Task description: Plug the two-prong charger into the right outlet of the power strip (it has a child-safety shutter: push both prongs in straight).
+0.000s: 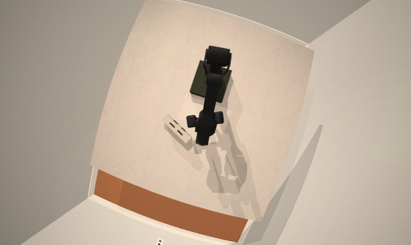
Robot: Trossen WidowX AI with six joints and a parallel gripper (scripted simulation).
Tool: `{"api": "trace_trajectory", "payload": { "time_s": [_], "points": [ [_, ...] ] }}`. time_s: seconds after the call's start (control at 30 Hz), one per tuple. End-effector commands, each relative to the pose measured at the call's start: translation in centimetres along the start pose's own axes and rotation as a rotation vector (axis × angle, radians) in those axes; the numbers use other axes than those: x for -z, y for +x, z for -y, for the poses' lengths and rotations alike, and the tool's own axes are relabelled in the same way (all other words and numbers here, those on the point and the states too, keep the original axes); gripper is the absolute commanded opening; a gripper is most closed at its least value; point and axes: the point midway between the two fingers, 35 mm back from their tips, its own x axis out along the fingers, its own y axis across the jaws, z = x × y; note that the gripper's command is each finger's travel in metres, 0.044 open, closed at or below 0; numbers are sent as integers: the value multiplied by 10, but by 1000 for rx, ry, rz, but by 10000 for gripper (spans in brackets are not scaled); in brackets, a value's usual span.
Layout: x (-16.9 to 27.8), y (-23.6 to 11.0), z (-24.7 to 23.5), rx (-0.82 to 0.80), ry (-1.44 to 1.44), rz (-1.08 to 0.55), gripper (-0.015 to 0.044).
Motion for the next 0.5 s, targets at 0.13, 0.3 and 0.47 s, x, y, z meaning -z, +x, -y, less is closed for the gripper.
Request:
{"api": "trace_trajectory", "payload": {
  "time_s": [0.13, 0.3, 0.47],
  "points": [
    [0, 11, -2, -7, 8, 0, 440],
    [-1, 17, -2, -7, 8, 0, 440],
    [-2, 25, -2, -7, 8, 0, 440]
  ]
}}
